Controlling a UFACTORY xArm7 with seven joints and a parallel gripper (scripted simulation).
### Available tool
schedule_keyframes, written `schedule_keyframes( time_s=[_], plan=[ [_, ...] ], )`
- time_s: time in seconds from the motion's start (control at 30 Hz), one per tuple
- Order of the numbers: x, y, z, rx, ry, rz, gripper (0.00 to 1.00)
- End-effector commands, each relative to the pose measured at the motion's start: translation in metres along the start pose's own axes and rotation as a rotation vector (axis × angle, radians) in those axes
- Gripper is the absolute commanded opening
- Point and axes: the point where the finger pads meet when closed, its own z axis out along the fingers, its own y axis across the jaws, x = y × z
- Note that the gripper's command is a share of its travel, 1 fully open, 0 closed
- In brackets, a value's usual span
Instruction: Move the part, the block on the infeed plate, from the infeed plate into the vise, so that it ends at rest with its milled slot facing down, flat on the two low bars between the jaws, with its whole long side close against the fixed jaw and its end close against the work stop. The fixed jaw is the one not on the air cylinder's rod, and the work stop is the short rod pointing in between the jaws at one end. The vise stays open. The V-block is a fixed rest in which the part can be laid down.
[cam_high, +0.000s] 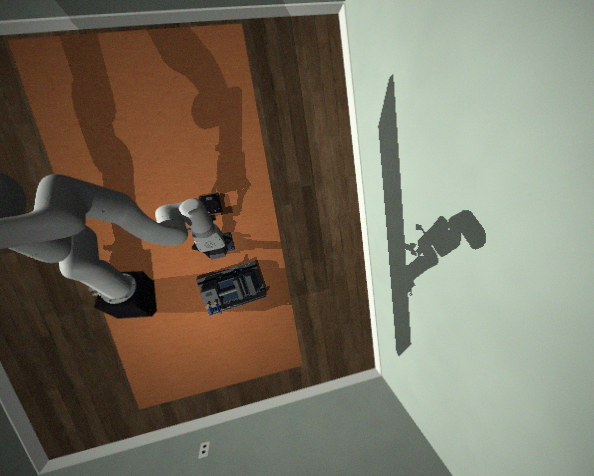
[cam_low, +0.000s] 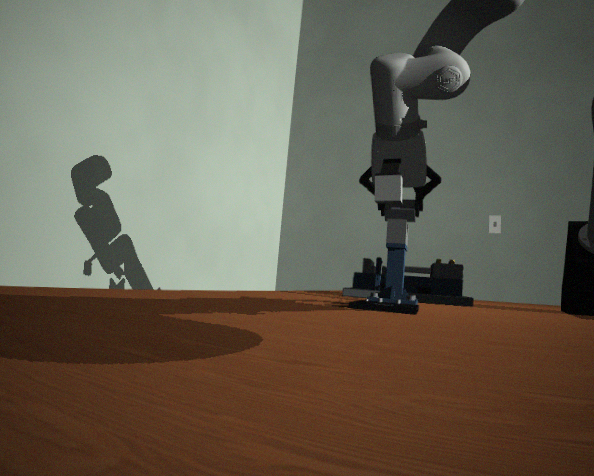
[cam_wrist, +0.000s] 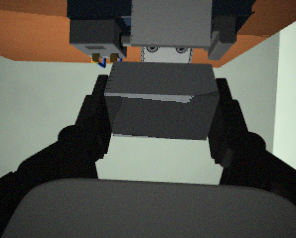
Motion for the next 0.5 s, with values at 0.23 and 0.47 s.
schedule_keyframes(
  time_s=[0.23, 0.47],
  plan=[
    [-0.0011, 0.0011, -0.0009, -0.003, 0.002, 0.003, 0.0],
    [-0.0011, 0.0009, -0.0009, -0.002, 0.01, 0.003, 0.0]
  ],
)
